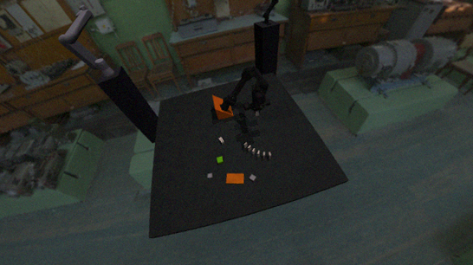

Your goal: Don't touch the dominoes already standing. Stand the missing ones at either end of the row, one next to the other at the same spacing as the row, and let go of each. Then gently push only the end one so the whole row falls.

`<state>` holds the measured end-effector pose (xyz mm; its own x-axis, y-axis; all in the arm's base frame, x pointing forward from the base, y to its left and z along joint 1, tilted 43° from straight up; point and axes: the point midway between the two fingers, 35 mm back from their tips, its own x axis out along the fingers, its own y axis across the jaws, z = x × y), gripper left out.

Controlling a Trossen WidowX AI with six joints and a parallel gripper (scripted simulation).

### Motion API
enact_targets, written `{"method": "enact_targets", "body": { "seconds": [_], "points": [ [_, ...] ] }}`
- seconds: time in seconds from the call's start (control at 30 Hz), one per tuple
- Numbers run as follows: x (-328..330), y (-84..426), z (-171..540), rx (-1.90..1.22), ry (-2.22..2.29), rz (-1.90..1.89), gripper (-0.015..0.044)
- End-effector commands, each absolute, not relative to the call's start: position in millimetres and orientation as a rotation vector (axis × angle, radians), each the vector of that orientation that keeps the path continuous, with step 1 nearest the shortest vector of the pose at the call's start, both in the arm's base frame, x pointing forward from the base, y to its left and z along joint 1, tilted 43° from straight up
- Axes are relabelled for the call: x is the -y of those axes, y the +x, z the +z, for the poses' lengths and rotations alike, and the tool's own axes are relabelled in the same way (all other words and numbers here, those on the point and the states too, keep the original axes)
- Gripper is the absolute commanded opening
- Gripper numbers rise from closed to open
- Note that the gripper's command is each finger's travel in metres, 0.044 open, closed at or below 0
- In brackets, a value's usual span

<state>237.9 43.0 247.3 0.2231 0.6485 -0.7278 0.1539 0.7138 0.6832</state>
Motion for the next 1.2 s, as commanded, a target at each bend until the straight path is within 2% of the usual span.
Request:
{"method": "enact_targets", "body": {
  "seconds": [0.0,0.13,0.4,0.6,1.17],
  "points": [
    [-40,234,256,-1.322,0.746,0.398,0.0107],
    [-28,249,251,-1.312,0.693,0.43,0.0107],
    [48,320,202,-1.248,0.42,0.623,0.0107],
    [103,348,151,-1.186,0.257,0.76,0.0107],
    [92,358,129,-1.184,0.249,0.767,0.0107]
  ]
}}
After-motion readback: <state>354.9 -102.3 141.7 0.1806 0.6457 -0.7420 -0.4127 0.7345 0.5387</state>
